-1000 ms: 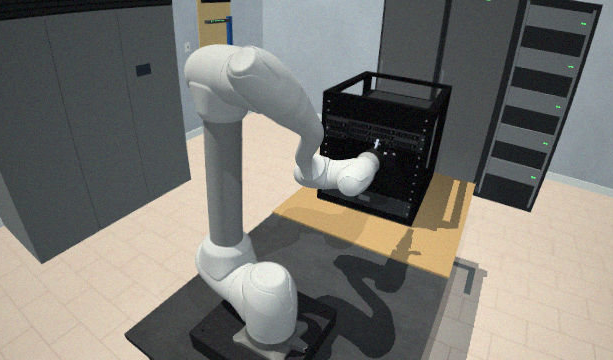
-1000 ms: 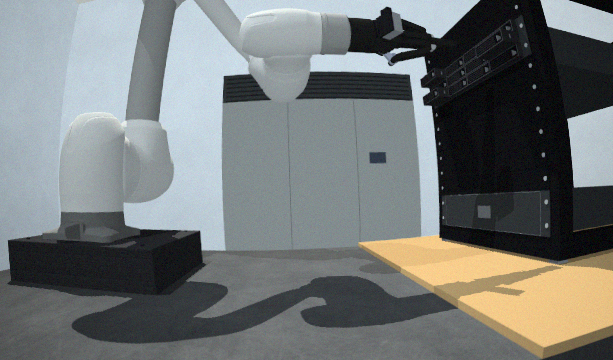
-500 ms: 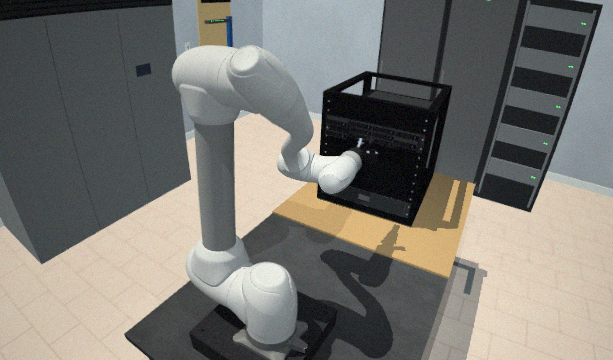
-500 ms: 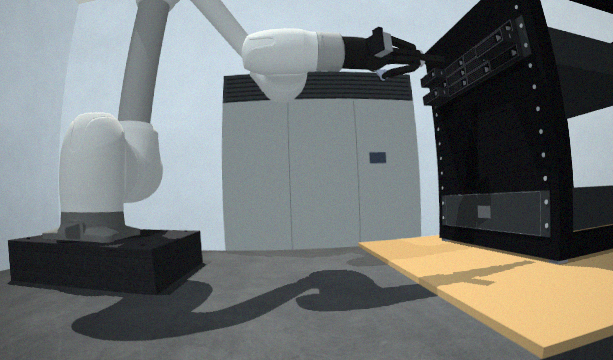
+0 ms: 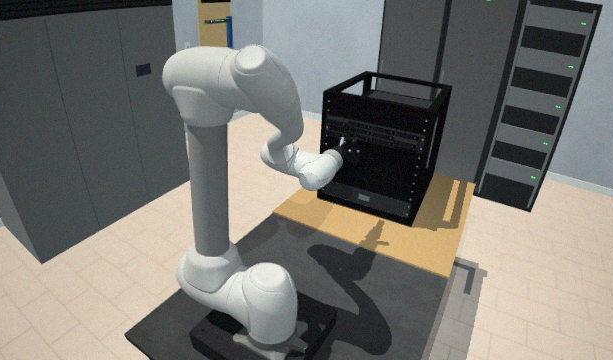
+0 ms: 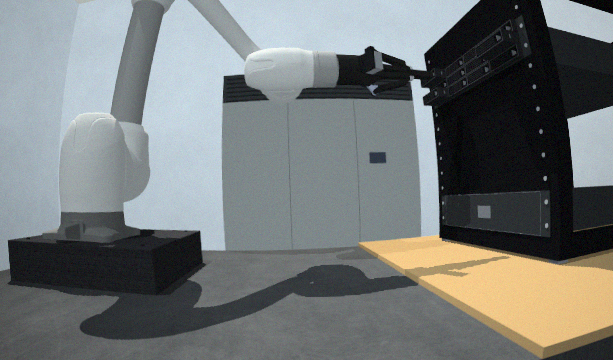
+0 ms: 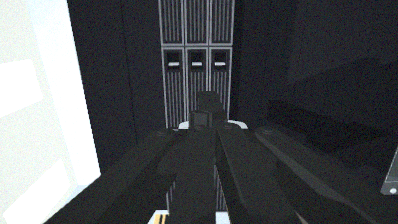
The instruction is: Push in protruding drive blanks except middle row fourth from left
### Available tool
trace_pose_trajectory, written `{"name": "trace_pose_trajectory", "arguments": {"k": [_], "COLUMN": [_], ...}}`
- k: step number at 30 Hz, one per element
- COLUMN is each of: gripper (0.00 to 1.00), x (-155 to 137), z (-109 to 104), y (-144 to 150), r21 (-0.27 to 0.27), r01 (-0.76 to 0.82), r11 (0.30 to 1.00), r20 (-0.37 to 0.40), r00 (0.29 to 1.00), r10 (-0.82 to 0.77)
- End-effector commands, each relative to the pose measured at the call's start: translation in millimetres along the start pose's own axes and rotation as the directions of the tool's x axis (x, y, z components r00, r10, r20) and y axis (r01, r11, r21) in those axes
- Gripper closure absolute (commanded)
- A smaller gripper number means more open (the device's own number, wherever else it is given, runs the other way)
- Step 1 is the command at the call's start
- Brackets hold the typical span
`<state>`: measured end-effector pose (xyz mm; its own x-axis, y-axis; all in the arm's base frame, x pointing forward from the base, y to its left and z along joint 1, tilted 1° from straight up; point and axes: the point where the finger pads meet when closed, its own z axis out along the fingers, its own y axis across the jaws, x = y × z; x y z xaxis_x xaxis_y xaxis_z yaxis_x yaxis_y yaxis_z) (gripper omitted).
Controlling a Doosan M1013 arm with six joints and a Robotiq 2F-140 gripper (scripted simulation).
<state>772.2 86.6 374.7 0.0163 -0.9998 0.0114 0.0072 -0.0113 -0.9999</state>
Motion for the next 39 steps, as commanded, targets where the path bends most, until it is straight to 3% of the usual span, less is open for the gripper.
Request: {"name": "trace_pose_trajectory", "arguments": {"k": [1, 8, 22, 39], "gripper": [0.9, 0.9, 0.9, 0.9], "x": [-16.8, -52.4, -97.1, -117.0], "z": [0.5, 0.6, 0.7, 0.7], "y": [1.9, 8.0, 15.8, 19.2], "r21": [0.002, 0.002, 0.002, 0.002], "r01": [0.0, 0.0, 0.0, 0.0], "r11": [1.0, 1.0, 1.0, 1.0], "r20": [-0.002, -0.002, -0.002, -0.003], "r00": [1.0, 1.0, 1.0, 1.0], "r10": [0.0, 0.0, 0.0, 0.0]}}
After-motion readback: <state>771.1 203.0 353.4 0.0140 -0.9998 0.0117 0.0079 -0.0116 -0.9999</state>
